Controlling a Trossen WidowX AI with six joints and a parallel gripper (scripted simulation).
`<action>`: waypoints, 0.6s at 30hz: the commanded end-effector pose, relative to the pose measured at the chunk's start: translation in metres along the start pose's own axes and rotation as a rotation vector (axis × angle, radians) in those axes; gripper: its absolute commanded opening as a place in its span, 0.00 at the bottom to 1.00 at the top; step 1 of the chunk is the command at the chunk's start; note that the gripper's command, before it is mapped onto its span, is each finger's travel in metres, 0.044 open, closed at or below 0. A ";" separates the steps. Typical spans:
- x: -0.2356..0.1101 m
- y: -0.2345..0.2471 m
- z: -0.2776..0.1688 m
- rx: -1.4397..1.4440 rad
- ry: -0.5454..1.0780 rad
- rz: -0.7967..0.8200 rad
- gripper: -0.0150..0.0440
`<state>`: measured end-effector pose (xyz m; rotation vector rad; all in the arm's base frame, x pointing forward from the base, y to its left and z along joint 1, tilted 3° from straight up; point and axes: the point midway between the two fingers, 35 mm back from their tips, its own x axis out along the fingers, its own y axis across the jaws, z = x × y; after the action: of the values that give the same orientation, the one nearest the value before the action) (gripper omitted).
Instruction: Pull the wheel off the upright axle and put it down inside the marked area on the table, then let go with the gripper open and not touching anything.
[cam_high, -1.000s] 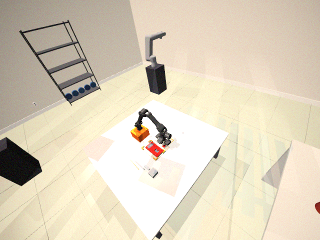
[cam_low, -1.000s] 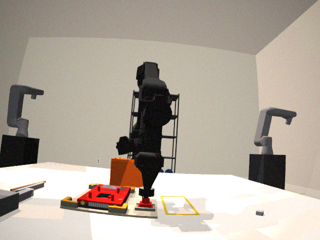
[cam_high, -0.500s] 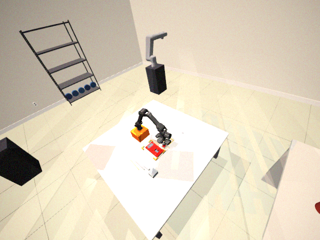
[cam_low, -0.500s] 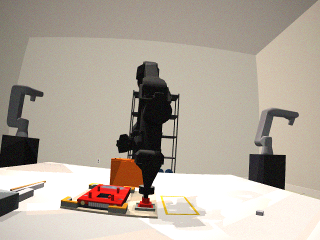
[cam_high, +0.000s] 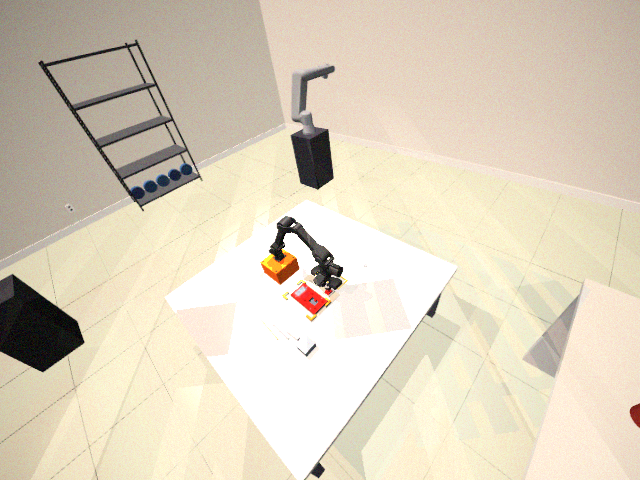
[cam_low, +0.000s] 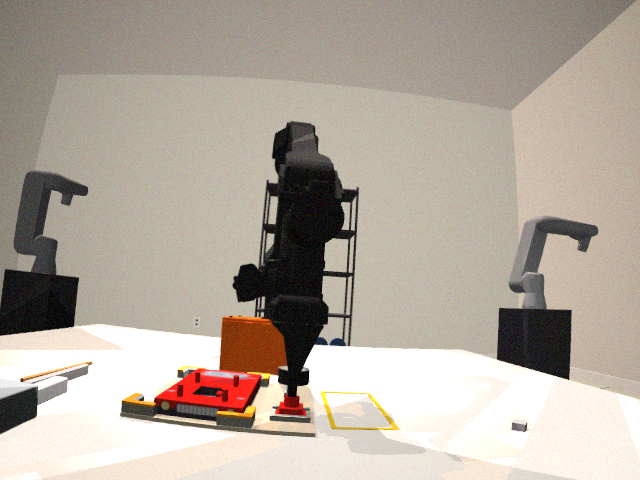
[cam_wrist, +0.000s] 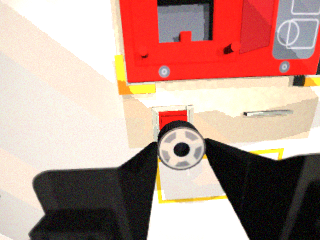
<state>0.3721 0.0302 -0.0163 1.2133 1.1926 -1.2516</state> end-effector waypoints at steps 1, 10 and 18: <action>-0.003 0.000 0.000 -0.002 0.000 0.002 0.25; -0.006 0.000 0.000 -0.002 0.001 0.003 0.25; -0.009 0.000 0.000 -0.002 0.001 0.004 0.25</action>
<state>0.3726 0.0303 -0.0088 1.2161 1.1899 -1.2479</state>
